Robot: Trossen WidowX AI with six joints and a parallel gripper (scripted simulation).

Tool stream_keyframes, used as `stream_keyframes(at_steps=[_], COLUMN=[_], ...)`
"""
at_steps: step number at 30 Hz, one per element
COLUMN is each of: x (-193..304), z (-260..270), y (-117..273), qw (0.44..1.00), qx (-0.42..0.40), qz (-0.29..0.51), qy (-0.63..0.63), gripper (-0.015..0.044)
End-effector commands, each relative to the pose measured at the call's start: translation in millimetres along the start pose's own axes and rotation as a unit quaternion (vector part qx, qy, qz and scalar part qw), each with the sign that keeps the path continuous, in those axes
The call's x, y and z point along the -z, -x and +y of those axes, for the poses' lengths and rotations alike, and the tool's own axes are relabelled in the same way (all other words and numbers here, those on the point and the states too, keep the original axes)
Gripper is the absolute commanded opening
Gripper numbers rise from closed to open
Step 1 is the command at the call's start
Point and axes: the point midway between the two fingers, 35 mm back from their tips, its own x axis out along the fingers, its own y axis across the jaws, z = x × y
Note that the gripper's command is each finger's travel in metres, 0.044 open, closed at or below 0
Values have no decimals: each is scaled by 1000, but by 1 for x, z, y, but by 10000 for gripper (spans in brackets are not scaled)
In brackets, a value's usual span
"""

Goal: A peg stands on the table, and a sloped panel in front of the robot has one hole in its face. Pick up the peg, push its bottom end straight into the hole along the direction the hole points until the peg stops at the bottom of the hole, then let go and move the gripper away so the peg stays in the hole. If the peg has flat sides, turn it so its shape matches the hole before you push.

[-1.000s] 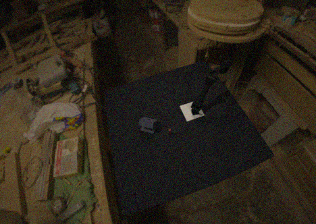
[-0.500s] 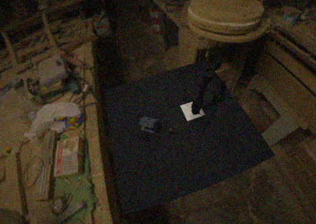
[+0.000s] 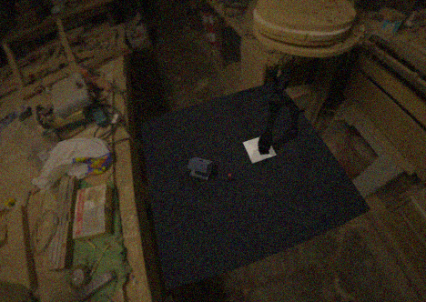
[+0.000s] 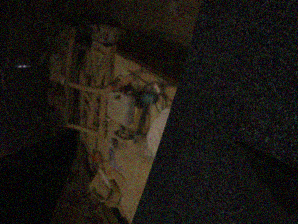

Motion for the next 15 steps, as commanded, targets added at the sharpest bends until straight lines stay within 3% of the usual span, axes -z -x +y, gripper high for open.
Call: stream_keyframes(at_steps=[1, 15], x=[21, 99], z=[6, 26], y=[-8, -38], qw=[1000, 996], qx=[5, 29], qz=[18, 78], qy=[6, 34], gripper=[440, 440])
